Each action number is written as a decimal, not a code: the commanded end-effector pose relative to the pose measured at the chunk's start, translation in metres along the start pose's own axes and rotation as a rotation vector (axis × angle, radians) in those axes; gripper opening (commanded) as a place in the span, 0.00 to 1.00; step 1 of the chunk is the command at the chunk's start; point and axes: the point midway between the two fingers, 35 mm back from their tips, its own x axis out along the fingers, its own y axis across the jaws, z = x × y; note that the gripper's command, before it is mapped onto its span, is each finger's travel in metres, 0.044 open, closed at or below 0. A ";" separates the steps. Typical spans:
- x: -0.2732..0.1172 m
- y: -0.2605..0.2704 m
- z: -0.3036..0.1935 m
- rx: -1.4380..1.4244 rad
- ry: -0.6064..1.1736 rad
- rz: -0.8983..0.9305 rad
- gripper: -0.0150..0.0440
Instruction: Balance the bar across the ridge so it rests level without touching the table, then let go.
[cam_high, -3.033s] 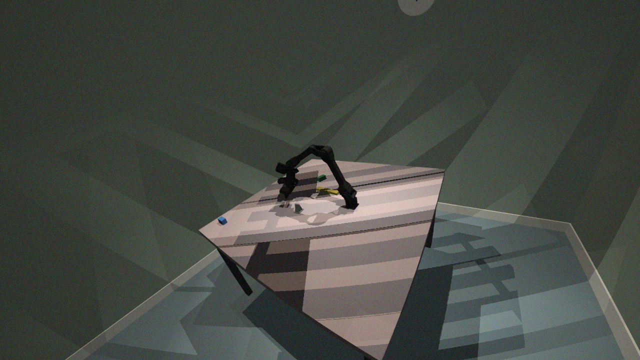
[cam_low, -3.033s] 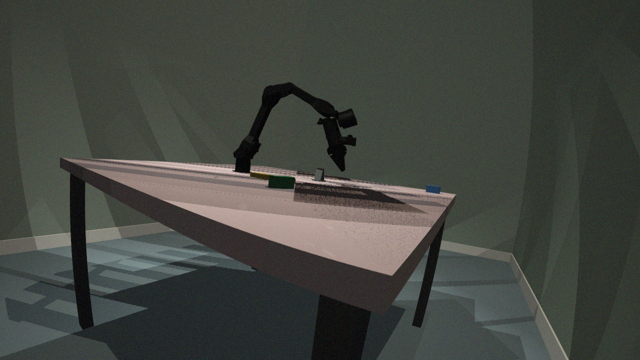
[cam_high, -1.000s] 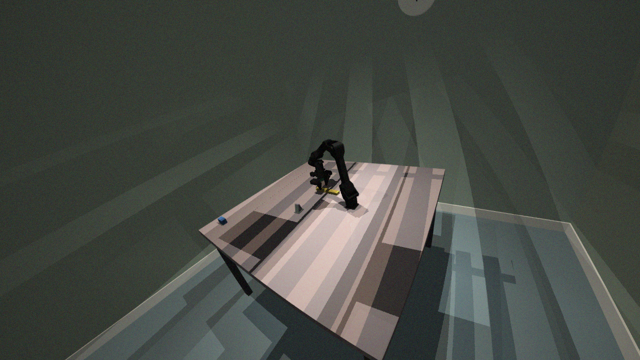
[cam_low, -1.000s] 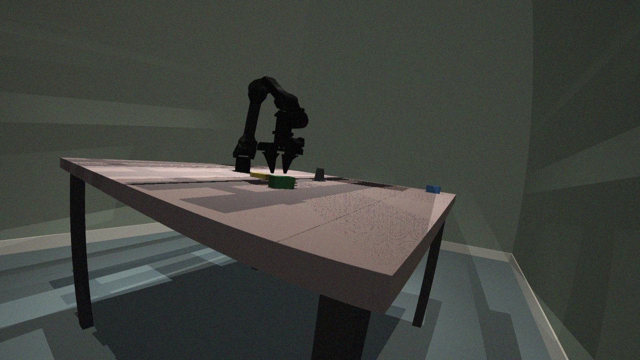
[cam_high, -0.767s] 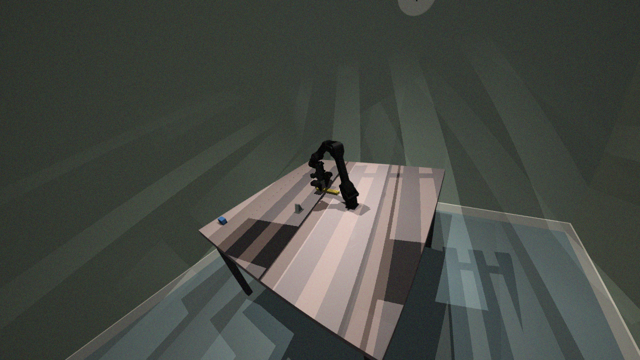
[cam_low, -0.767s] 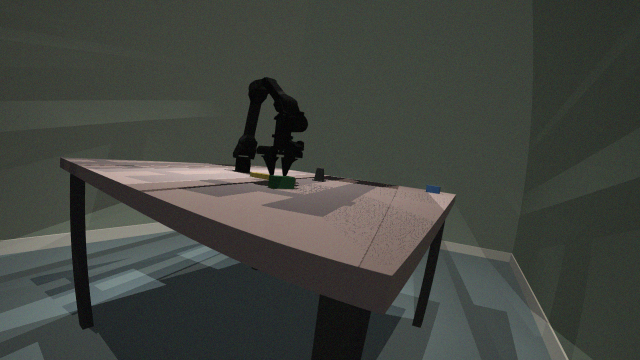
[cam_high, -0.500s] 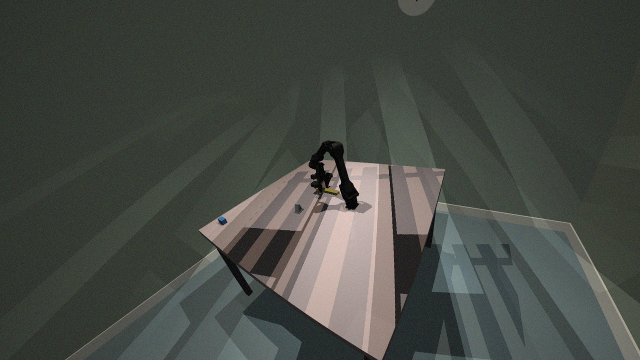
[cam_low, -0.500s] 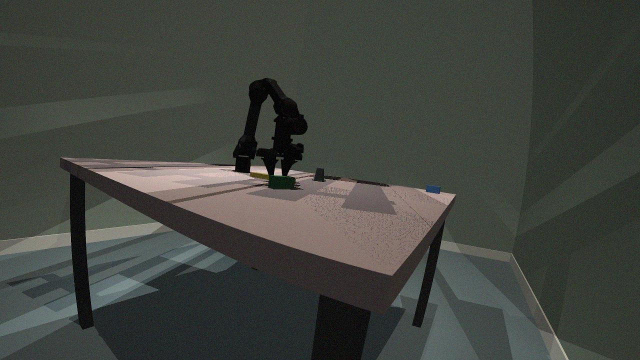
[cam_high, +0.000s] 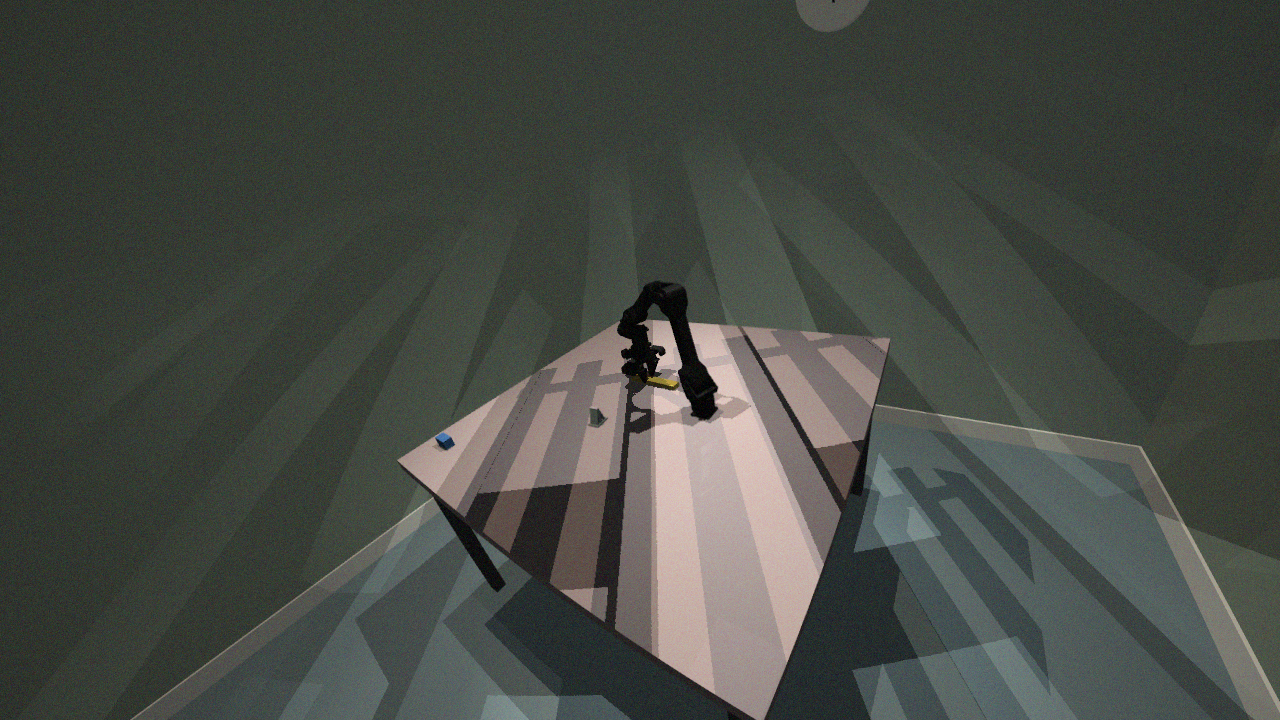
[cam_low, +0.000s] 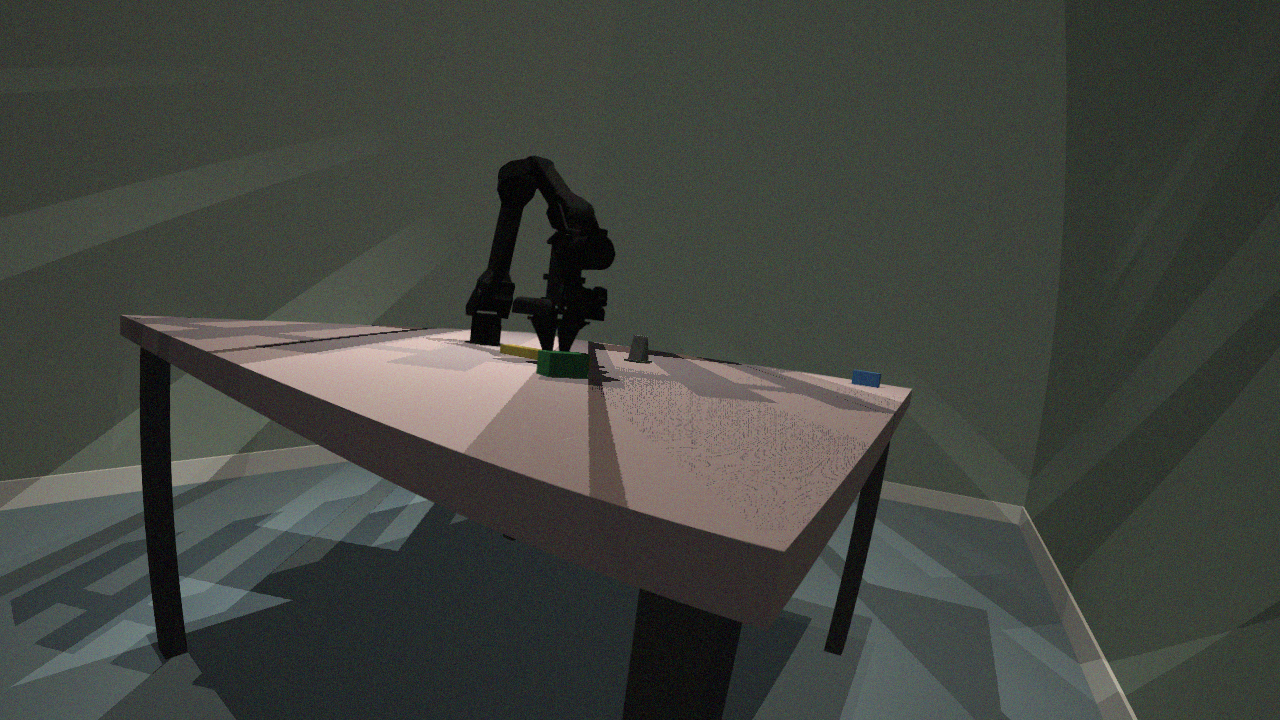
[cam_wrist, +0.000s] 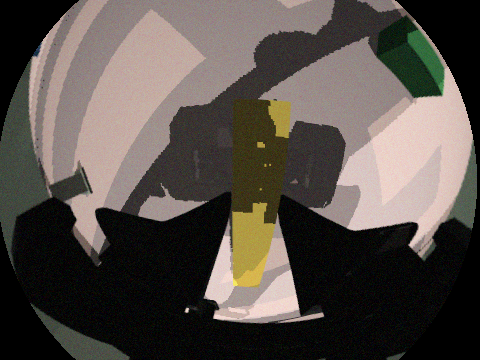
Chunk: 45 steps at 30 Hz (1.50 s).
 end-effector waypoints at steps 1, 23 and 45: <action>0.000 0.000 0.000 0.000 0.000 0.000 0.49; -0.042 -0.002 0.005 -0.001 0.000 -0.001 0.25; -0.099 -0.001 0.001 -0.003 0.000 -0.003 0.25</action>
